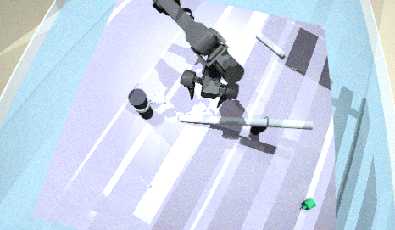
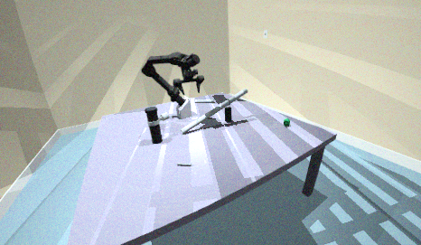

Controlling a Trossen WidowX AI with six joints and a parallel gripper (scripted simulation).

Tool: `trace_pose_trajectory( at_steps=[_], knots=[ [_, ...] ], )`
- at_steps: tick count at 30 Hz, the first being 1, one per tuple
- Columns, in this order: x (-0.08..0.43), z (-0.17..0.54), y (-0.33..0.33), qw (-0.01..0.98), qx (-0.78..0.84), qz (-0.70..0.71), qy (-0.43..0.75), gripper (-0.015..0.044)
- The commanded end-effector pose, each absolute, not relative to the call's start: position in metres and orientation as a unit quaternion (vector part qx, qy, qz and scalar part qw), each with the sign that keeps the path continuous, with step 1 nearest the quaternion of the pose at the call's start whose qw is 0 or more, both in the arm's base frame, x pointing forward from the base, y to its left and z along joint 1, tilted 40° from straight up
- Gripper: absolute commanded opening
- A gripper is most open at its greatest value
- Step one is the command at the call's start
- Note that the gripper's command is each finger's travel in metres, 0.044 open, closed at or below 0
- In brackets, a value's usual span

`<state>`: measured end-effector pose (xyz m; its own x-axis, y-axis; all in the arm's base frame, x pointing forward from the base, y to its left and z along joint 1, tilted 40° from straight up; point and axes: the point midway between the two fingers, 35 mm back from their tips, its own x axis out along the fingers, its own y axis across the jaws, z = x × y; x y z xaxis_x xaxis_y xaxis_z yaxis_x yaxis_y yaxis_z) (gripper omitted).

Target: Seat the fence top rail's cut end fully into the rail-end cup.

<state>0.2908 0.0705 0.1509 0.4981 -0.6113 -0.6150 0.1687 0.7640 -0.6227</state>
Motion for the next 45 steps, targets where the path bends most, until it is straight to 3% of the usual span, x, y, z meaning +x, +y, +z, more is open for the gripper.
trace_pose_trajectory(
  at_steps=[1, 16, 22, 31, 40, 45],
  knots=[
    [0.291, 0.149, 0.069, 0.822, -0.261, -0.228, 0.452, 0.0440],
    [0.282, 0.189, -0.009, 0.636, -0.540, 0.053, 0.548, 0.0440],
    [0.269, 0.209, -0.040, 0.532, -0.645, 0.179, 0.518, 0.0440],
    [0.247, 0.234, -0.071, 0.438, -0.726, 0.263, 0.460, 0.0440],
    [0.235, 0.246, -0.083, 0.282, -0.807, 0.346, 0.385, 0.0440],
    [0.235, 0.246, -0.083, 0.277, -0.809, 0.349, 0.383, 0.0440]
  ],
)
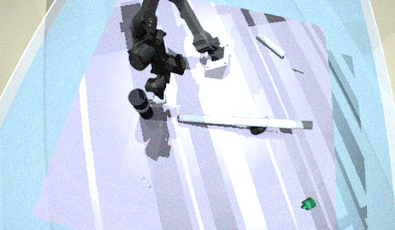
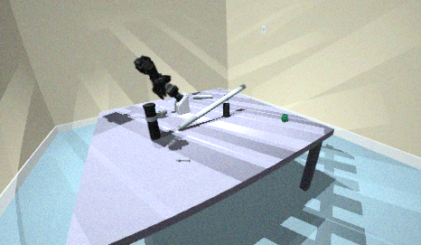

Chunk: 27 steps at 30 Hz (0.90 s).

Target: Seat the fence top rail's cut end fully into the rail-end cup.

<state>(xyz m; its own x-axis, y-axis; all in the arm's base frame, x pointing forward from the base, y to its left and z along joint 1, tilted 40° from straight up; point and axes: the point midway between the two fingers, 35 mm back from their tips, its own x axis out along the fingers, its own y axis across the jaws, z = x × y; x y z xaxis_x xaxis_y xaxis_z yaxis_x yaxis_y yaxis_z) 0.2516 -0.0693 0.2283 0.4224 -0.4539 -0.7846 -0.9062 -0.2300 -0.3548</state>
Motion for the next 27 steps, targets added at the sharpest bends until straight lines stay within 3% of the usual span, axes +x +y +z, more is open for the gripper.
trace_pose_trajectory(
  at_steps=[1, 27],
  knots=[
    [0.235, 0.246, -0.083, 0.277, -0.809, 0.349, 0.383, 0.0440],
    [0.235, 0.203, -0.121, 0.276, -0.810, 0.347, 0.383, 0.0440]
  ],
)
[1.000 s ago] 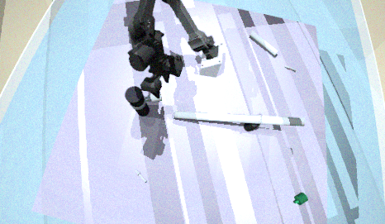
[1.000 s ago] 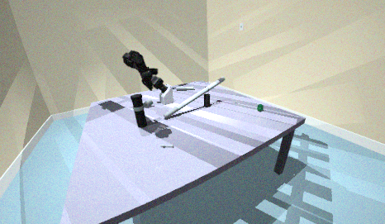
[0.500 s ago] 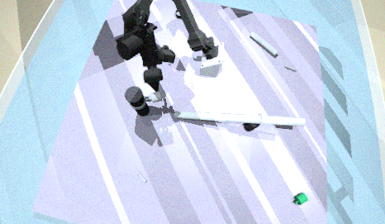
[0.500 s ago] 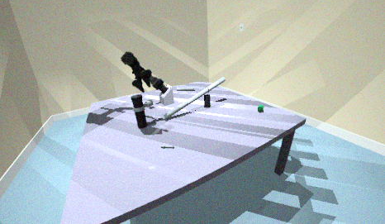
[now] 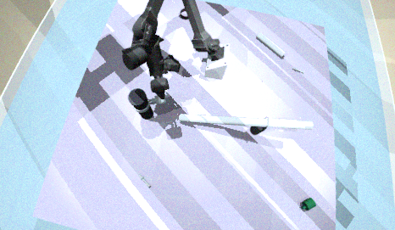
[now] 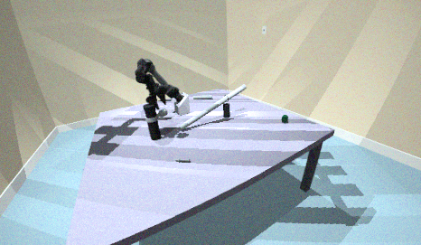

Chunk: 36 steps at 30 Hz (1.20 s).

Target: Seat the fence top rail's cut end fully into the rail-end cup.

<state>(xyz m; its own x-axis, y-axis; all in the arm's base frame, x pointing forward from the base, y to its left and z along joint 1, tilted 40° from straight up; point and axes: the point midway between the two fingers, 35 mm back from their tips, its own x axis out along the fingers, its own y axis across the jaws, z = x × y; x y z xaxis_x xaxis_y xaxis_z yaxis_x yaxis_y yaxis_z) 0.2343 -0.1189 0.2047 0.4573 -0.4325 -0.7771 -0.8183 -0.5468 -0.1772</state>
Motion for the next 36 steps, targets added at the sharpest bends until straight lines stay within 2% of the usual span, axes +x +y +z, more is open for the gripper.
trace_pose_trajectory(
  at_steps=[1, 36],
  knots=[
    [0.236, 0.202, -0.121, 0.276, -0.810, 0.347, 0.383, 0.0440],
    [0.263, 0.159, -0.146, 0.275, -0.811, 0.346, 0.384, 0.0440]
  ],
)
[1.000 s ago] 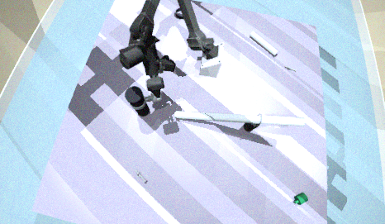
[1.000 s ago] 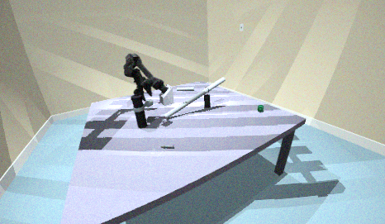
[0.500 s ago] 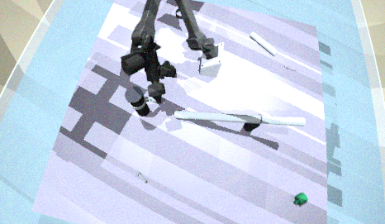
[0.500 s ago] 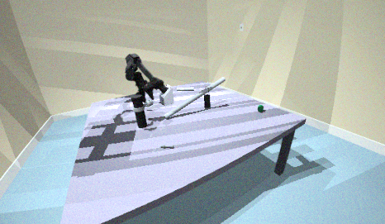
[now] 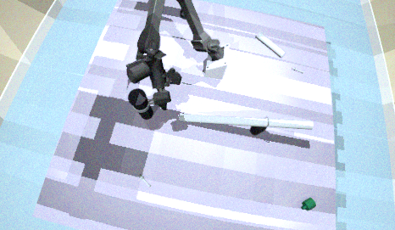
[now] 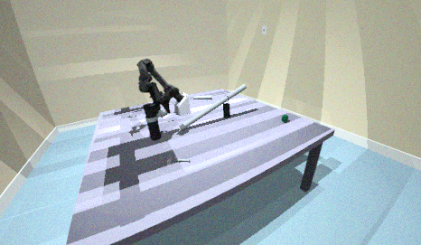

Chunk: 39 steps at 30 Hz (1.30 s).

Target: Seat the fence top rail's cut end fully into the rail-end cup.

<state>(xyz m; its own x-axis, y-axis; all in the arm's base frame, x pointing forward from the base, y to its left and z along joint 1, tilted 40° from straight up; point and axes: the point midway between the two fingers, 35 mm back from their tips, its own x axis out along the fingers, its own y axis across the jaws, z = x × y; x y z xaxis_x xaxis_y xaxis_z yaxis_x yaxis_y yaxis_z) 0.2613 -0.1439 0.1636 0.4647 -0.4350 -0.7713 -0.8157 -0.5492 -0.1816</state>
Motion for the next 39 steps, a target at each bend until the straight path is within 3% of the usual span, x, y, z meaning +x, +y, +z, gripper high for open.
trace_pose_trajectory(
  at_steps=[1, 7, 19, 23, 27, 39],
  knots=[
    [0.264, 0.158, -0.146, 0.275, -0.811, 0.346, 0.384, 0.0440],
    [0.267, 0.150, -0.150, 0.275, -0.811, 0.346, 0.384, 0.0440],
    [0.267, 0.150, -0.150, 0.275, -0.811, 0.346, 0.384, 0.0125],
    [0.267, 0.150, -0.150, 0.275, -0.811, 0.346, 0.384, 0.0098],
    [0.270, 0.150, -0.149, 0.283, -0.810, 0.334, 0.391, 0.0000],
    [0.278, 0.148, -0.148, 0.307, -0.805, 0.299, 0.410, 0.0000]
  ],
)
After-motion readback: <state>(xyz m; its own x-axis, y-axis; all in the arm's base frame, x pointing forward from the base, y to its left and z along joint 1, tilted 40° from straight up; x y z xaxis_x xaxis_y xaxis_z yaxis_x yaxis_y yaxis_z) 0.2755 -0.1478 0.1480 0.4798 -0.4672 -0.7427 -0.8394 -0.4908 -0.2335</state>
